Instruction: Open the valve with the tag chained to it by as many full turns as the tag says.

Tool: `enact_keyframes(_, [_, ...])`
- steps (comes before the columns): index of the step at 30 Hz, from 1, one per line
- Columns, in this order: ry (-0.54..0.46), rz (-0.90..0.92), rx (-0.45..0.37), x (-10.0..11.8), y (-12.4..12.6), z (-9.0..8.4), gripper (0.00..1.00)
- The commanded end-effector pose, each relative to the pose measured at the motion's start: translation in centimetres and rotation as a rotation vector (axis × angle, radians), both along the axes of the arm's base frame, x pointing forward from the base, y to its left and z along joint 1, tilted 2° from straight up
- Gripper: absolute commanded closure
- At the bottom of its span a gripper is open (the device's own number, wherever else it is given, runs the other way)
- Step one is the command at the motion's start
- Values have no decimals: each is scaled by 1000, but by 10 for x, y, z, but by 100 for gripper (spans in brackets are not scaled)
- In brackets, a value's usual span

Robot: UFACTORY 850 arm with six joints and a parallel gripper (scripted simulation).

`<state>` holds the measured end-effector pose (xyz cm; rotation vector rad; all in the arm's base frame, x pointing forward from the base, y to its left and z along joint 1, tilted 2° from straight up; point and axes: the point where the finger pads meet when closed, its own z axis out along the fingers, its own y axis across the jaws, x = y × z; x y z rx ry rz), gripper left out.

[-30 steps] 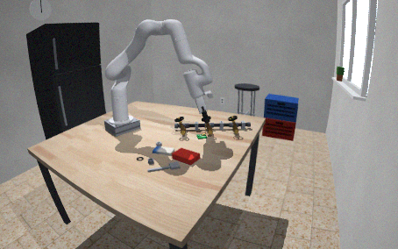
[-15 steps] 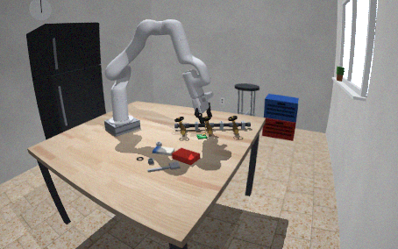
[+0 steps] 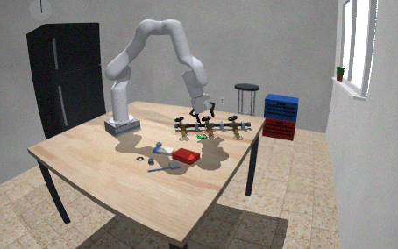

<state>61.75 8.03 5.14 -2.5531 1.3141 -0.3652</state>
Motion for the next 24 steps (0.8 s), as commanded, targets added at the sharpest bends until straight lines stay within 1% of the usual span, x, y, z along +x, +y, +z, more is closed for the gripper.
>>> enact_keyframes(1, [42,-172,60,1,0,1,0])
enact_keyframes(2, [59,-299,101,1,0,1,0])
enact_keyframes(7, [91,-493,165,1,0,1,0])
enact_keyframes(11, [135,-650,220,1,0,1,0])
enact_keyframes(24, [135,-650,220,1,0,1,0])
